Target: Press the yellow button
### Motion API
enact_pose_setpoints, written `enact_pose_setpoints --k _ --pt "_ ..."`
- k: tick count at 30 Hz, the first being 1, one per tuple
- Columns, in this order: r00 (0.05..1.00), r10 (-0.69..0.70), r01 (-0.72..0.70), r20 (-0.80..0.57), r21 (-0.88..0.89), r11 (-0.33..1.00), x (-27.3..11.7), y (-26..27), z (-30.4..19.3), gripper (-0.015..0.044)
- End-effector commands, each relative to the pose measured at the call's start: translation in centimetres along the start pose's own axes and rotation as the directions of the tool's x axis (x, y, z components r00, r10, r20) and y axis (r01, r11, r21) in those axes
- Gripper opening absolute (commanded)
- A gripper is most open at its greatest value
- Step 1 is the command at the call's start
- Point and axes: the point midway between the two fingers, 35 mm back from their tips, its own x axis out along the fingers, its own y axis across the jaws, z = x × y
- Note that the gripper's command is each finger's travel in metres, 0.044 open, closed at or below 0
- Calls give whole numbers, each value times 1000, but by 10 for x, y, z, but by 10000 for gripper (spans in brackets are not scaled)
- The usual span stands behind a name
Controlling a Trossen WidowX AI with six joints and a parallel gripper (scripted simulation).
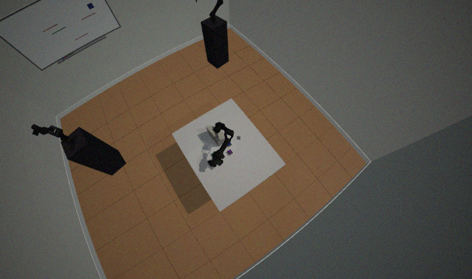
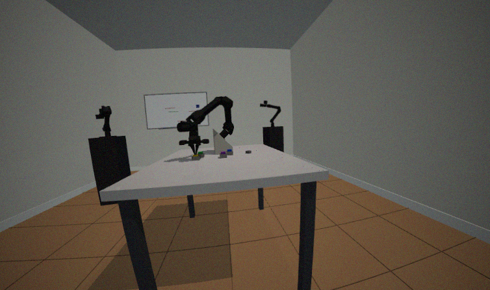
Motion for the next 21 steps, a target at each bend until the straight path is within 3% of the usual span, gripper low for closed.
enact_pose_setpoints --k 1,9,12,16,21 --pt "1000 11 -11 -7 13 1000 4 1 -4 20" --pt "1000 11 -11 -7 13 1000 4 1 -4 20" --pt "1000 8 -8 -7 12 1000 -27 0 -3 20" --pt "1000 9 -9 -7 13 1000 -31 0 -3 20" --pt "1000 -17 17 -7 21 1000 -52 51 22 151"
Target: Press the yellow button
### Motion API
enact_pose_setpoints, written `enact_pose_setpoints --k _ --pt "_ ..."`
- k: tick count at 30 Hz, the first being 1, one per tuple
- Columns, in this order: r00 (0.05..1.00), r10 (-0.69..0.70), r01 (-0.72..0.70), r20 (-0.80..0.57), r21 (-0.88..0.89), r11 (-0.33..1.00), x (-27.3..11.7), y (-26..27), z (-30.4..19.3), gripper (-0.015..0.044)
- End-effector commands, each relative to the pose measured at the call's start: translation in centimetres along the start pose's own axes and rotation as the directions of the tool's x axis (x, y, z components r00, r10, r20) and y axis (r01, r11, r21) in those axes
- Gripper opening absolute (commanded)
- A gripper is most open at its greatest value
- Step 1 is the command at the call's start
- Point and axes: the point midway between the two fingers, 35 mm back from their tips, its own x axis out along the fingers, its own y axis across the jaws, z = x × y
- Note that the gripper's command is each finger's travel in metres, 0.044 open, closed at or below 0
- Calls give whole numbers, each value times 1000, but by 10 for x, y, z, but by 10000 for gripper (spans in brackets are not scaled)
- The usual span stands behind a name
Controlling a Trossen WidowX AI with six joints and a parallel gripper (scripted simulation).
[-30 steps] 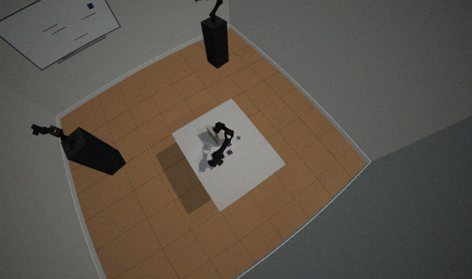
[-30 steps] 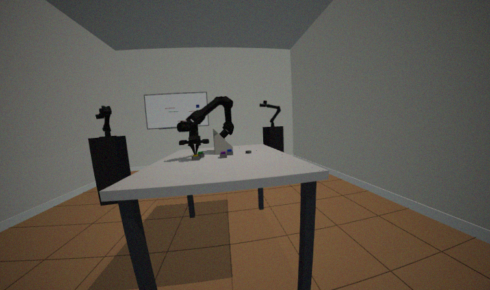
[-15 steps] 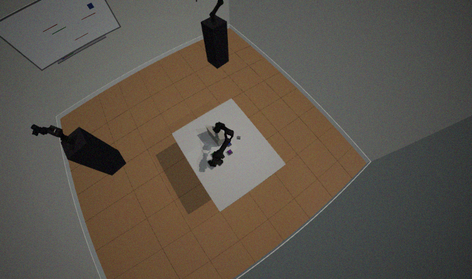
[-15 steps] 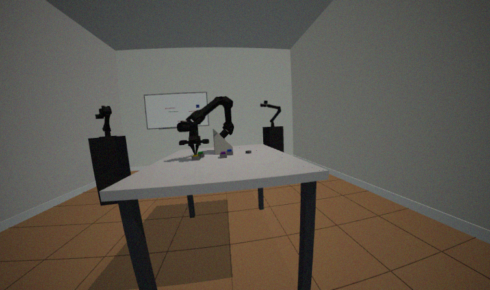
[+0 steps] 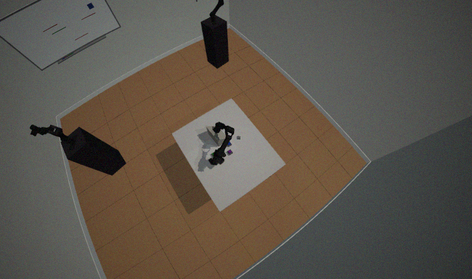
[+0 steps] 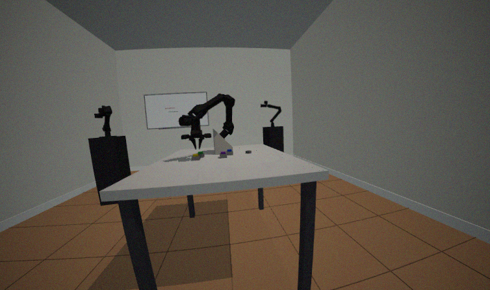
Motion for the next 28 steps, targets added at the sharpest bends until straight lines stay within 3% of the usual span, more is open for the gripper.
enact_pose_setpoints --k 1,10,20,28 --pt "1000 -21 21 2 -15 1000 -17 51 20 178" --pt "999 -38 38 12 -10 999 -47 203 26 400" --pt "1000 23 -23 -3 -20 1000 -58 350 -46 400" --pt "1000 30 -30 -6 -21 999 -59 358 -53 400"
